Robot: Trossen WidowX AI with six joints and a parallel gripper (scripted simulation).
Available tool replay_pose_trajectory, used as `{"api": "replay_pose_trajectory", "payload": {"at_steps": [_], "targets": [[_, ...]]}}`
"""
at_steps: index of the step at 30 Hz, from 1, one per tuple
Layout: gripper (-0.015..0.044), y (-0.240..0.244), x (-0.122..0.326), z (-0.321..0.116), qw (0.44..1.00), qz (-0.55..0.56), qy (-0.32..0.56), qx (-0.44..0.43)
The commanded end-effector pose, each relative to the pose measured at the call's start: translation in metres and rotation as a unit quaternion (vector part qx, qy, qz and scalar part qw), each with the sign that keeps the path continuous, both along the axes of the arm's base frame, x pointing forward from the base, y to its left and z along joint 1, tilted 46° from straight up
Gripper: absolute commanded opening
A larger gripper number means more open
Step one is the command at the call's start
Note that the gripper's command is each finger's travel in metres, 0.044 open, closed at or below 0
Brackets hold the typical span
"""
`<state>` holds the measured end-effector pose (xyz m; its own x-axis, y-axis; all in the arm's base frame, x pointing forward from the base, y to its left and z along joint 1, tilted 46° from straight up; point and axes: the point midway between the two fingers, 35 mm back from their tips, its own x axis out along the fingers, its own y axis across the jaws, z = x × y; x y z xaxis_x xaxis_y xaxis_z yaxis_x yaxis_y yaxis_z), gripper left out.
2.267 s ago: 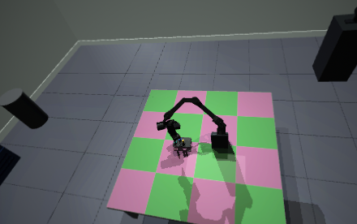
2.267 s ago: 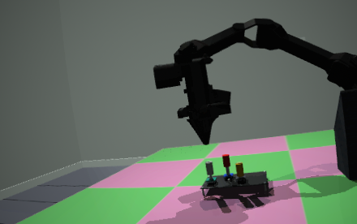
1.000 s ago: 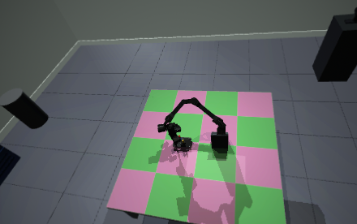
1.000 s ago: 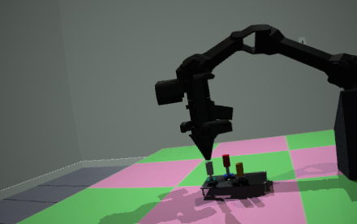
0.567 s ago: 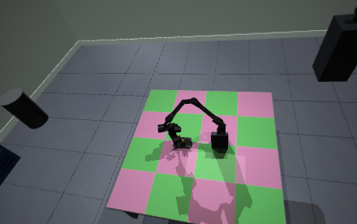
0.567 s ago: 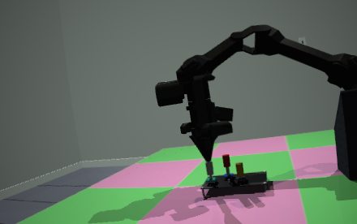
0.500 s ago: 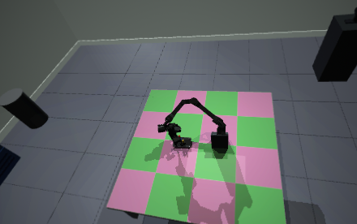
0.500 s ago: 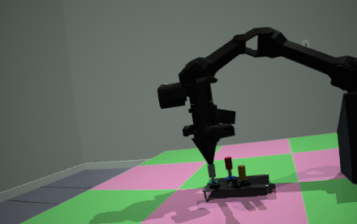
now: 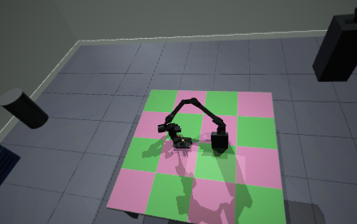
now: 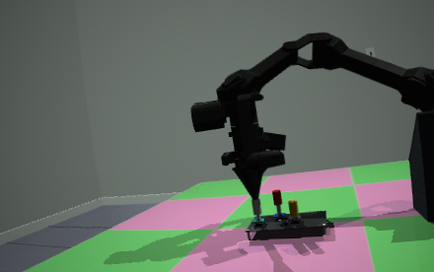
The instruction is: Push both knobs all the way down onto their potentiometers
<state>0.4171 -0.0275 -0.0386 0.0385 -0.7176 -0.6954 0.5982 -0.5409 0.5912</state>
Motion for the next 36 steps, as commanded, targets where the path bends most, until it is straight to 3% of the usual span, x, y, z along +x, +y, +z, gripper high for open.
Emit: {"api": "replay_pose_trajectory", "payload": {"at_steps": [1, 36], "targets": [[0.0, -0.0004, 0.0, 0.0004, 1.0, 0.001, 0.001, -0.002], [0.0, -0.0048, 0.0002, -0.0037, 1.0, 0.001, 0.001, -0.002]]}}
